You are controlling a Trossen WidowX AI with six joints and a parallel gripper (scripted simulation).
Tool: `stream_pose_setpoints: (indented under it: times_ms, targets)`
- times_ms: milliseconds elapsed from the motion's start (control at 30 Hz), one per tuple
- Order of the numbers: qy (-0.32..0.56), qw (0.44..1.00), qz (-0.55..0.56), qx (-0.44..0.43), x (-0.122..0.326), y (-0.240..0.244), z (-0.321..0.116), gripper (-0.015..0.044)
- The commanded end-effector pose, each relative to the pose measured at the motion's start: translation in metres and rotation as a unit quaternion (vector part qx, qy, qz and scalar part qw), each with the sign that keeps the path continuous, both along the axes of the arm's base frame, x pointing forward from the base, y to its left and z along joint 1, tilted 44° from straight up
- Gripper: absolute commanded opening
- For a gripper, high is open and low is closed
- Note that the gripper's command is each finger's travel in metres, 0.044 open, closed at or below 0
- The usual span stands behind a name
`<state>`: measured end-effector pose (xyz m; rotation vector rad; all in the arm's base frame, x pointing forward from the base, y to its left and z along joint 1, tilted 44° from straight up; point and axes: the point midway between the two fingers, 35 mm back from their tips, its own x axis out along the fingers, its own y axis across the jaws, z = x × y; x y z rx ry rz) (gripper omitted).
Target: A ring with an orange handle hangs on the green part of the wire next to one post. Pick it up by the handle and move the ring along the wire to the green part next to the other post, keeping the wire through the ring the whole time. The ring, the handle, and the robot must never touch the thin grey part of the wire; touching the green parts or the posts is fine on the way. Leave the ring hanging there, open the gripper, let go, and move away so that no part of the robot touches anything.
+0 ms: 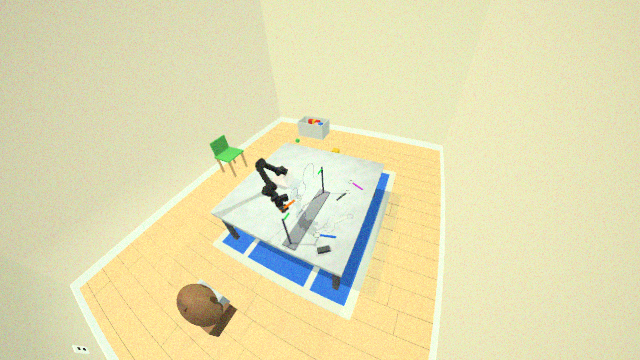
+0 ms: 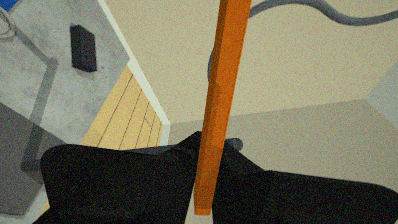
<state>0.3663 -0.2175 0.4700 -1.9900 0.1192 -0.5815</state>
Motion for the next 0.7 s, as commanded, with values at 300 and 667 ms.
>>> stream_pose_setpoints:
  times_ms: [300, 667]
  targets:
    - [0.012, 0.985, 0.002, 0.171, 0.002, -0.014, -0.048, -0.0150]
    - [0.021, 0.953, 0.004, 0.304, 0.003, -0.013, -0.088, -0.0150]
